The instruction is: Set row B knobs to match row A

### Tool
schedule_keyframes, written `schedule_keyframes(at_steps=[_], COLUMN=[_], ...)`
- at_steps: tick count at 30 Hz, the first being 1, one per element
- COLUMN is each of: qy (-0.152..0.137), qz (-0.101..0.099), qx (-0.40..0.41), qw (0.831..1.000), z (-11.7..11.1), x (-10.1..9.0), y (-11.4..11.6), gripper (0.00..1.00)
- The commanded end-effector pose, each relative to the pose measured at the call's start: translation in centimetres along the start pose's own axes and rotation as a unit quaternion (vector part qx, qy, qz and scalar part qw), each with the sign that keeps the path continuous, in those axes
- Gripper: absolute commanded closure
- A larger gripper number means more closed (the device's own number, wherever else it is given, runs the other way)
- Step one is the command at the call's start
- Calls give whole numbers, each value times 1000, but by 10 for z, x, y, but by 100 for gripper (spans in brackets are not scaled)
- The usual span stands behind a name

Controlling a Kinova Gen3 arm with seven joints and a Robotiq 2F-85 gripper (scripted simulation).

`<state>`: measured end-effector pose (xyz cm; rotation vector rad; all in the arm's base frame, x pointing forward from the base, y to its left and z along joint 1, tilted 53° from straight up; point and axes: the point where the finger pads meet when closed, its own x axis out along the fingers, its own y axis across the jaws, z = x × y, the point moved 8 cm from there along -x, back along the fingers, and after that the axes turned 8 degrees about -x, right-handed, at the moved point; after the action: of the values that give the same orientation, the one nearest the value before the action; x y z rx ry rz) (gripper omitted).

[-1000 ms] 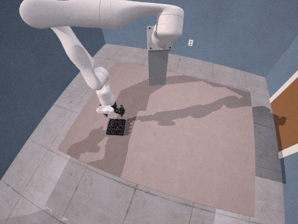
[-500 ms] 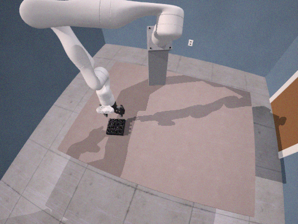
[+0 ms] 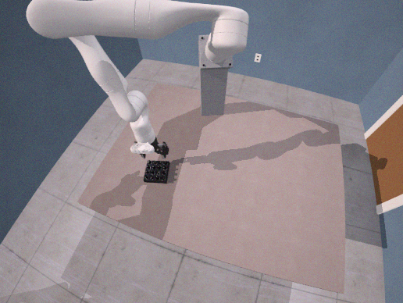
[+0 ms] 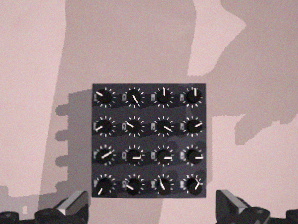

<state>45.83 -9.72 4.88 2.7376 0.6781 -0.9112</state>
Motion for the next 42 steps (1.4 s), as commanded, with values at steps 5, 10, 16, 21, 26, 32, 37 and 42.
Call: schedule_keyframes(at_steps=[5,10,16,21,26,32,37,42], qy=[0,0,0,0,0,0,0,0], qz=[1,1,1,1,1,1,1,1], qx=[0,0,0,0,0,0,0,0], qw=[1000,1000,1000,1000,1000,1000,1000,1000], z=[0,0,0,0,0,0,3,9], x=[0,0,0,0,0,0,0,0], y=[0,0,0,0,0,0,0,-1], gripper=[0,0,0,0,0,0,0,0])
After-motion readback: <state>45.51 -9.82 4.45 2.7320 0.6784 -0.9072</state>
